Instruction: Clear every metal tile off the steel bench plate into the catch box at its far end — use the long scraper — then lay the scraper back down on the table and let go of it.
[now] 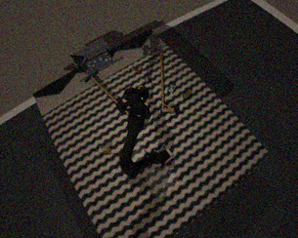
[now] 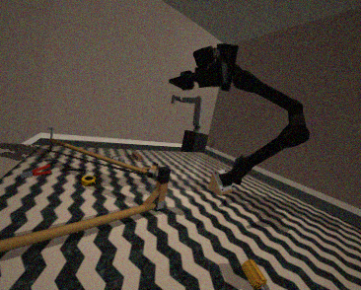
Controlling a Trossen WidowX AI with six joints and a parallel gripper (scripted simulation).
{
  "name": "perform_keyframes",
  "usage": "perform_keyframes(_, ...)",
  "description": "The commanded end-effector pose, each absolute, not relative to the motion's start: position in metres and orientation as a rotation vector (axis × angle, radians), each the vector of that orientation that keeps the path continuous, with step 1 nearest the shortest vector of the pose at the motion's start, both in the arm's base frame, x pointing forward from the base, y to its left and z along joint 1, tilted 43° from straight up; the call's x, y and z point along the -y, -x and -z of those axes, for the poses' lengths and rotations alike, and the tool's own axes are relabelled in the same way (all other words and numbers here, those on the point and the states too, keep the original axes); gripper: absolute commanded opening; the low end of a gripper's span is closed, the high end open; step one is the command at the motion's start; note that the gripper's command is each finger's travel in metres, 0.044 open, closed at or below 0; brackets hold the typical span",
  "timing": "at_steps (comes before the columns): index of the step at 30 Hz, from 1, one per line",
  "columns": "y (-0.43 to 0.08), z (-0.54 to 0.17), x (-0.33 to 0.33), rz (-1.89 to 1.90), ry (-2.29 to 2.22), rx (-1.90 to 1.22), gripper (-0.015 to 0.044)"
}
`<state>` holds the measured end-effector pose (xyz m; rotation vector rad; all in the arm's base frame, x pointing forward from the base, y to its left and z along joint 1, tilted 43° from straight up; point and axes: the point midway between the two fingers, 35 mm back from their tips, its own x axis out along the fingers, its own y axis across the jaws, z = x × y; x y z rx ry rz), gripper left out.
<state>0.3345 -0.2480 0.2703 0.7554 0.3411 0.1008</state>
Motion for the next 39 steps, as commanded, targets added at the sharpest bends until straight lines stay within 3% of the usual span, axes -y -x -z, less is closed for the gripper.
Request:
perform_keyframes(1,-0.317,-0.275,0.249,-0.078,-0.760,-0.306,0.0440)
perform_keyframes(18,-0.260,-0.282,0.249,0.014,-0.750,-0.193,0.0440)
perform_keyframes(39,-0.260,-0.282,0.250,0.016,-0.752,-0.191,0.0440)
